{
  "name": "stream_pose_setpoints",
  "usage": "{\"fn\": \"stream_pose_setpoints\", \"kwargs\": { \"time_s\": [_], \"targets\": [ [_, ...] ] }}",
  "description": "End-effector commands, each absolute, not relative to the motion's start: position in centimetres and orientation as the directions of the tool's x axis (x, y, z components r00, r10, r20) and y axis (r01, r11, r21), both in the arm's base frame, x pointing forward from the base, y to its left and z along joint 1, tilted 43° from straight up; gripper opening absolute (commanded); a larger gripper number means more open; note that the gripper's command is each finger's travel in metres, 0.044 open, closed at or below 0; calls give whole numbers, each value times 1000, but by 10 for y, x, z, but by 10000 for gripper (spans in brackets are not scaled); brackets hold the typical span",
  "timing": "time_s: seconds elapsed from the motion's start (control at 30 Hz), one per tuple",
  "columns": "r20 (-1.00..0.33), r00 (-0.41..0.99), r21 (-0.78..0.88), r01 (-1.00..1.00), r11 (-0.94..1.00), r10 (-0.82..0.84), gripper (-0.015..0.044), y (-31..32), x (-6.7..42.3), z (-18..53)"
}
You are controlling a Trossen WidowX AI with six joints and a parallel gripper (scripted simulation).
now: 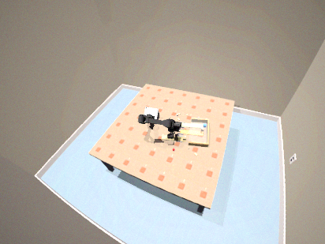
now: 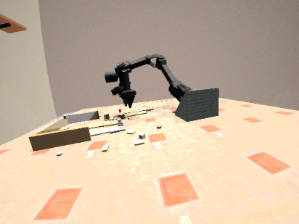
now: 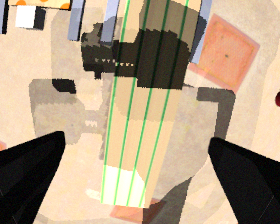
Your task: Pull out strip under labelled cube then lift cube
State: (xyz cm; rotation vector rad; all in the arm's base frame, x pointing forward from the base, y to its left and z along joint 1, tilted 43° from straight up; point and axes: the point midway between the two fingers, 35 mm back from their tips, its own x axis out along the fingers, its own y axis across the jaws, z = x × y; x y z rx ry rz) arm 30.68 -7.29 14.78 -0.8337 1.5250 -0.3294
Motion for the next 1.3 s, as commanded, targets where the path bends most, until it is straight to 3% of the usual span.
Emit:
{"fn": "stream_pose_setpoints", "kwargs": {
  "time_s": [0.0, 0.93, 1.17, 1.27],
  "targets": [
    [-737, 69, -658, -302, 690, -672, 440, -69, 321, 148],
    [-738, 74, -658, -298, 691, -671, 440, -40, 433, 150],
    [-738, 74, -658, -298, 691, -671, 256, -45, 434, 144],
    [-738, 74, -658, -298, 691, -671, 250, -48, 435, 140]
  ]
}}
